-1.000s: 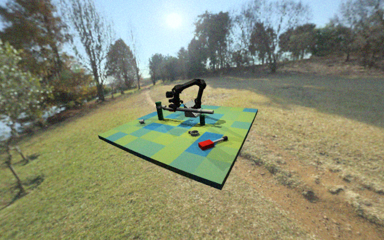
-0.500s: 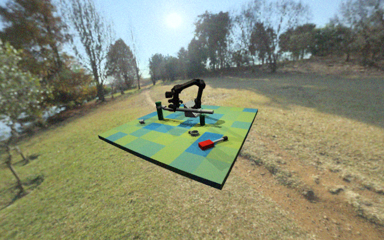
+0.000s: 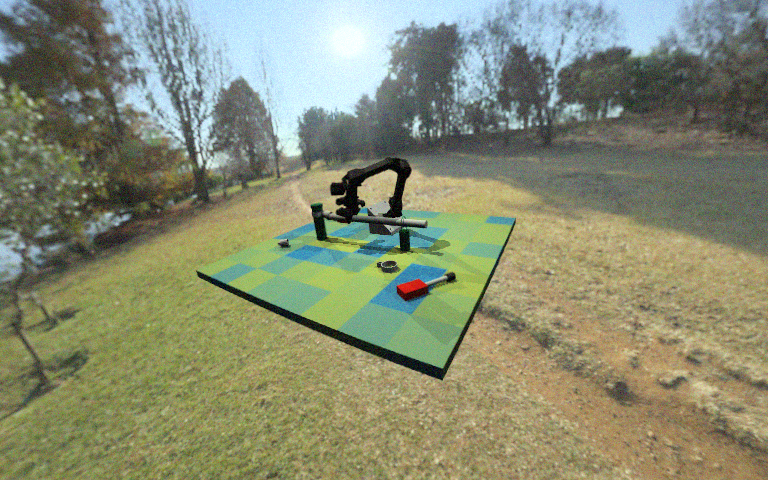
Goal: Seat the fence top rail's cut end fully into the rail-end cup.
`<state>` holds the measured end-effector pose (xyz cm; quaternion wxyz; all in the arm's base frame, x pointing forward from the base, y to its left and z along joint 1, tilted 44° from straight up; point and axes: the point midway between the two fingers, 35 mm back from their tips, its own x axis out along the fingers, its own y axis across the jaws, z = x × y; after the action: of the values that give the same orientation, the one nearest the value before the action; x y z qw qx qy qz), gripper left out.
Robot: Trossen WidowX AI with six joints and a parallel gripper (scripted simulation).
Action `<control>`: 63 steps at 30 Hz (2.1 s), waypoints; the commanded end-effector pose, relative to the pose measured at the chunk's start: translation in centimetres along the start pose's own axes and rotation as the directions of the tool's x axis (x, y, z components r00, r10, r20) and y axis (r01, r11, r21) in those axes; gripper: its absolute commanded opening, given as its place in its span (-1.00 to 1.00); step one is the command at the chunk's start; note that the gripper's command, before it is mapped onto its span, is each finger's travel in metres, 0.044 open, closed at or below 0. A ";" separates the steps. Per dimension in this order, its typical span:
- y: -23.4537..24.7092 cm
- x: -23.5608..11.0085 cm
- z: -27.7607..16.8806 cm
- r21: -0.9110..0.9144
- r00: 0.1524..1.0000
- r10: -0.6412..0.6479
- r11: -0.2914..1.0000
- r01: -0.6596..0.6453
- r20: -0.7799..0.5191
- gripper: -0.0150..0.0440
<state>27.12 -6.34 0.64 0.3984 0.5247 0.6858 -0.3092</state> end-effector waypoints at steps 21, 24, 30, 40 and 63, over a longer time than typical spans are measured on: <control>-0.6 -0.8 2.1 0.013 0.999 0.013 1.000 -0.014 0.034 -0.49; -0.5 -0.8 2.3 0.013 0.999 0.013 1.000 -0.014 0.034 -0.49; -0.4 -0.8 2.7 0.013 0.999 0.013 1.000 -0.014 0.035 -0.49; -0.4 -0.8 3.2 0.013 0.999 0.013 1.000 -0.014 0.035 -0.49; -0.6 -0.1 3.2 0.012 1.000 -0.001 1.000 0.001 0.013 -0.49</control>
<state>27.28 -9.23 -0.96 0.3989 0.5246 0.6821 -0.3168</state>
